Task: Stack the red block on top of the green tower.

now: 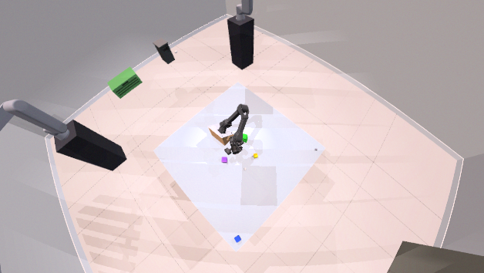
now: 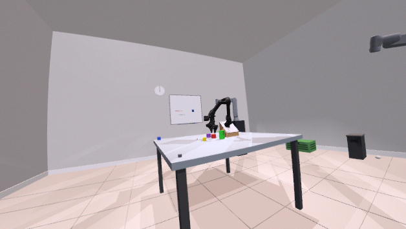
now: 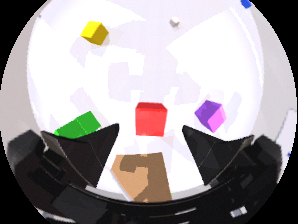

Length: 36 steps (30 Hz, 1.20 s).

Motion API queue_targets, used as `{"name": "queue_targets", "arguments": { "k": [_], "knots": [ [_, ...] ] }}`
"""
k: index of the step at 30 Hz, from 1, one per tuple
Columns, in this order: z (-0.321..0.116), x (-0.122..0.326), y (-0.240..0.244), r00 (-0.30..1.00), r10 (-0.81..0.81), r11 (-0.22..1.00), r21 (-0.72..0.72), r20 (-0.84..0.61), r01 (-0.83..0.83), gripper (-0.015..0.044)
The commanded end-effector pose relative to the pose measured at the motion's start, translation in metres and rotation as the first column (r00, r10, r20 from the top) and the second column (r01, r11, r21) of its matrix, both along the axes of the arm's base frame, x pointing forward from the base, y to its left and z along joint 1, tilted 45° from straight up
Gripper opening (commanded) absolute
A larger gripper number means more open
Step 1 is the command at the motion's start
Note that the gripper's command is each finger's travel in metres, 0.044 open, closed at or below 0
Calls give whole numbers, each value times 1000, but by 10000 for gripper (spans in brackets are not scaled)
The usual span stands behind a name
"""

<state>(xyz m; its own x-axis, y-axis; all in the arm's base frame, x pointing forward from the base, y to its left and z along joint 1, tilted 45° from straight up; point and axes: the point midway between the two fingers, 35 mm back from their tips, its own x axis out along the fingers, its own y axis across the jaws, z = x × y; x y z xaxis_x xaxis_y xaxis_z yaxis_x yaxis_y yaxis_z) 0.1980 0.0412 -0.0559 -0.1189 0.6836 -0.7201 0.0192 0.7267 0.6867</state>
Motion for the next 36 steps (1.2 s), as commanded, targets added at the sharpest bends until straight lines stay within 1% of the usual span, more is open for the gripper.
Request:
{"name": "queue_targets", "arguments": {
  "k": [1,28,36],
  "knots": [
    [-5,-1,5,1000,-4,1000,3,-5,4,440],
    [-35,-7,35,1000,-3,1000,6,-6,3,440],
    [-36,-8,37,1000,-3,1000,7,-6,3,440]
  ]
}}
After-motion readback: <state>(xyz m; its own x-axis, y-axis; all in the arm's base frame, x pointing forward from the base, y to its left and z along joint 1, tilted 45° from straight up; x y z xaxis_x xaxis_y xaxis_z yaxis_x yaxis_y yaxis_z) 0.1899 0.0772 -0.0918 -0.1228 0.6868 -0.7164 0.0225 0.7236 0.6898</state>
